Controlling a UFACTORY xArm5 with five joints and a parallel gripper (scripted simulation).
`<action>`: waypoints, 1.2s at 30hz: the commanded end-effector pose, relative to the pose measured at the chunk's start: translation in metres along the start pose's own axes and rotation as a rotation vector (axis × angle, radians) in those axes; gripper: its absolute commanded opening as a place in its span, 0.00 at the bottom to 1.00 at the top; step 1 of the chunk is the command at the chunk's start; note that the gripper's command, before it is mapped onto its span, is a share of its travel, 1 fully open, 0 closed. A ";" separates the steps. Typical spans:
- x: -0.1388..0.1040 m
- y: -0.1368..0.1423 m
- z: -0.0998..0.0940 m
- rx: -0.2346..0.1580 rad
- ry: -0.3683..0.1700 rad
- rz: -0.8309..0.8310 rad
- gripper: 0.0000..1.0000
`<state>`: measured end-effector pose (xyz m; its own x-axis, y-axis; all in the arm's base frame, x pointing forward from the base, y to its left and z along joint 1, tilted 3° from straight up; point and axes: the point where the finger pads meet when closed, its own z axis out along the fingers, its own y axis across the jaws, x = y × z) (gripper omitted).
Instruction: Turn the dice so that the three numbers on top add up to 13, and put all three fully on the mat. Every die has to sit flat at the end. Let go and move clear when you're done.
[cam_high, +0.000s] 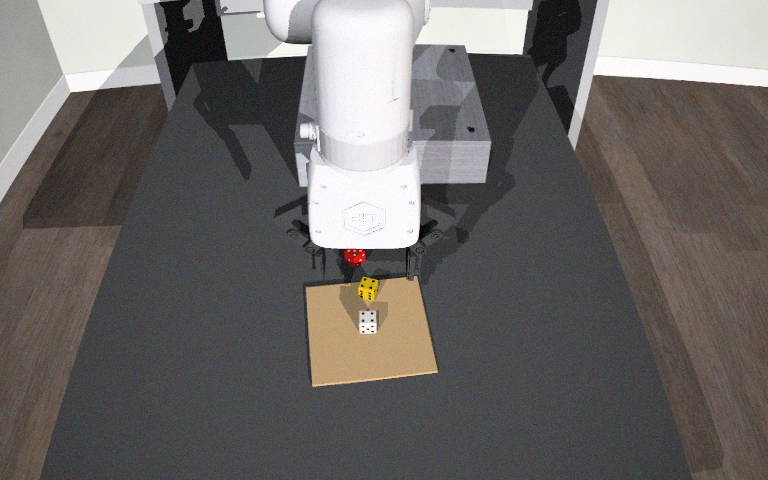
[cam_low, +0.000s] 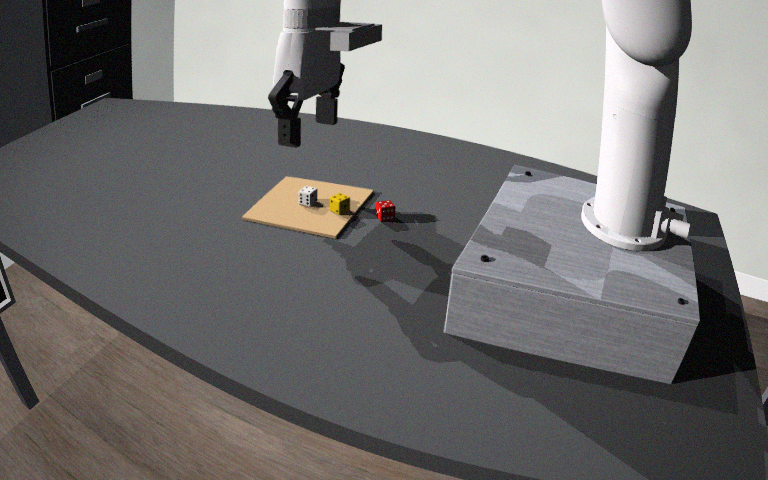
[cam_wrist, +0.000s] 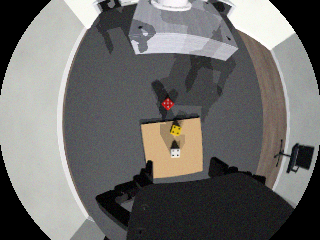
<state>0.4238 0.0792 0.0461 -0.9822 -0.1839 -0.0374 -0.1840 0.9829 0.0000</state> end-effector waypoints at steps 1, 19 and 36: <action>-0.001 0.000 -0.001 0.000 -0.004 0.000 1.00; 0.012 -0.003 0.001 0.000 -0.004 0.303 1.00; 0.034 -0.007 0.005 -0.001 -0.003 0.794 1.00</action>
<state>0.3956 0.0673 0.0403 -0.8807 0.4728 -0.0278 0.4724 0.8811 0.0216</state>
